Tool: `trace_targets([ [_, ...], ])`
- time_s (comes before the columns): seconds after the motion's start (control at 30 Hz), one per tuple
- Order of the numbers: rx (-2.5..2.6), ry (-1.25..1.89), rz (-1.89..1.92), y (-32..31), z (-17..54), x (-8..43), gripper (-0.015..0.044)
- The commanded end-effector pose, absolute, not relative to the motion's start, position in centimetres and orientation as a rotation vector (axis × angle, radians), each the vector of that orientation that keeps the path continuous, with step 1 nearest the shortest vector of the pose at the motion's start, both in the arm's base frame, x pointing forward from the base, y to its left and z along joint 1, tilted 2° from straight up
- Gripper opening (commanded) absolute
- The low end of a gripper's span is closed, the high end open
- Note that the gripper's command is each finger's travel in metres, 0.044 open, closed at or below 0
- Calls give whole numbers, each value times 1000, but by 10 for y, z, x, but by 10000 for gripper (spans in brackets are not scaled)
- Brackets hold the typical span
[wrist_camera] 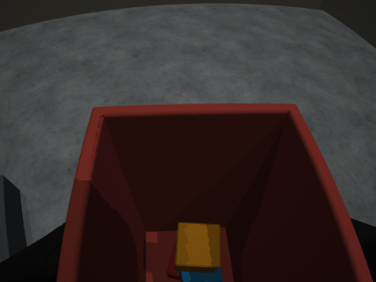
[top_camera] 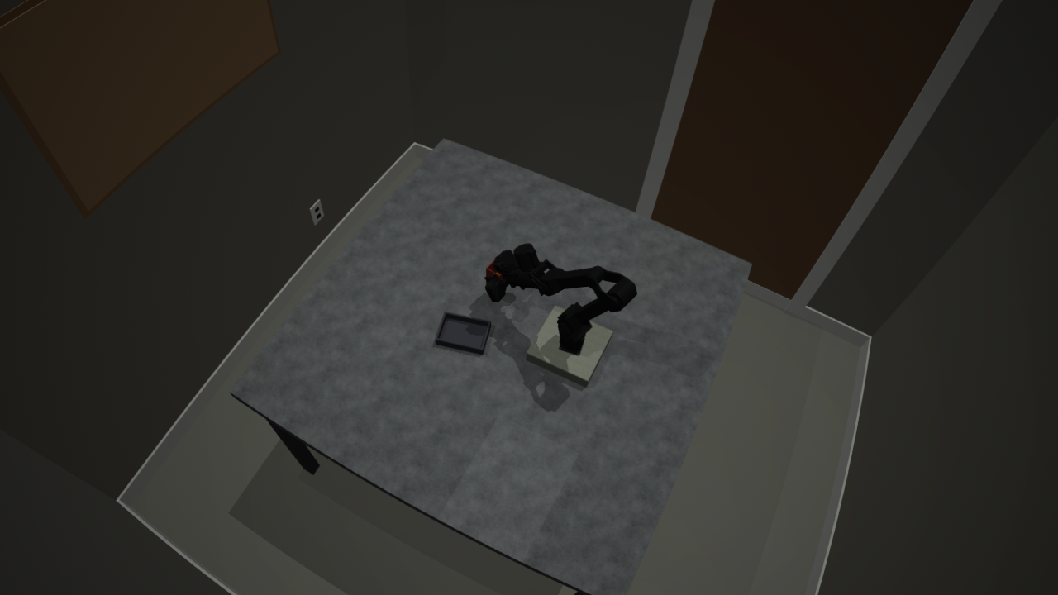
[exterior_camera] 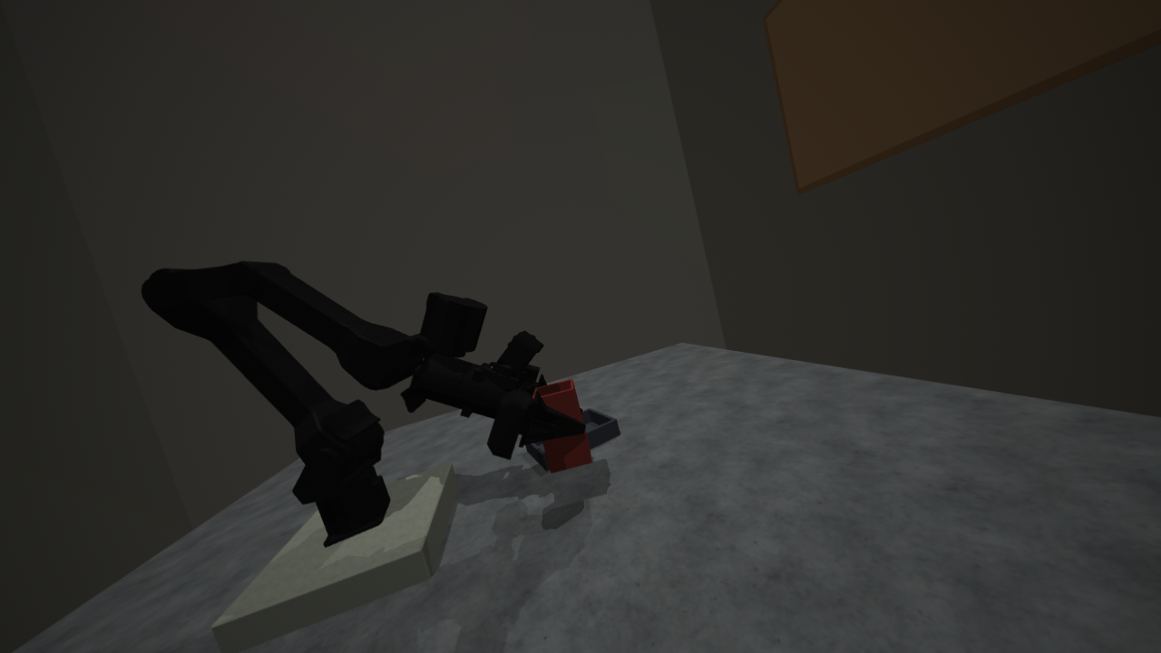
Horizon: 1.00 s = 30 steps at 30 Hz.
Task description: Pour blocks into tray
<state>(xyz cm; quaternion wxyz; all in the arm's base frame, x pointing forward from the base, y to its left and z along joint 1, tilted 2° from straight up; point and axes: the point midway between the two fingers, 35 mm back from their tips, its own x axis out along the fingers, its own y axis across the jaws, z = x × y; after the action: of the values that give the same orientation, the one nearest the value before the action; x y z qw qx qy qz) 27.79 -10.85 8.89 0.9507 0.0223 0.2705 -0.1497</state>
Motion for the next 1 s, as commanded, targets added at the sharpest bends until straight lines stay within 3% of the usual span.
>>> trace_targets([
  [0.0, 36, 545, -270, -98, 92, 289, 0],
  [0.97, -56, 551, 66, 24, 94, 346, 0],
])
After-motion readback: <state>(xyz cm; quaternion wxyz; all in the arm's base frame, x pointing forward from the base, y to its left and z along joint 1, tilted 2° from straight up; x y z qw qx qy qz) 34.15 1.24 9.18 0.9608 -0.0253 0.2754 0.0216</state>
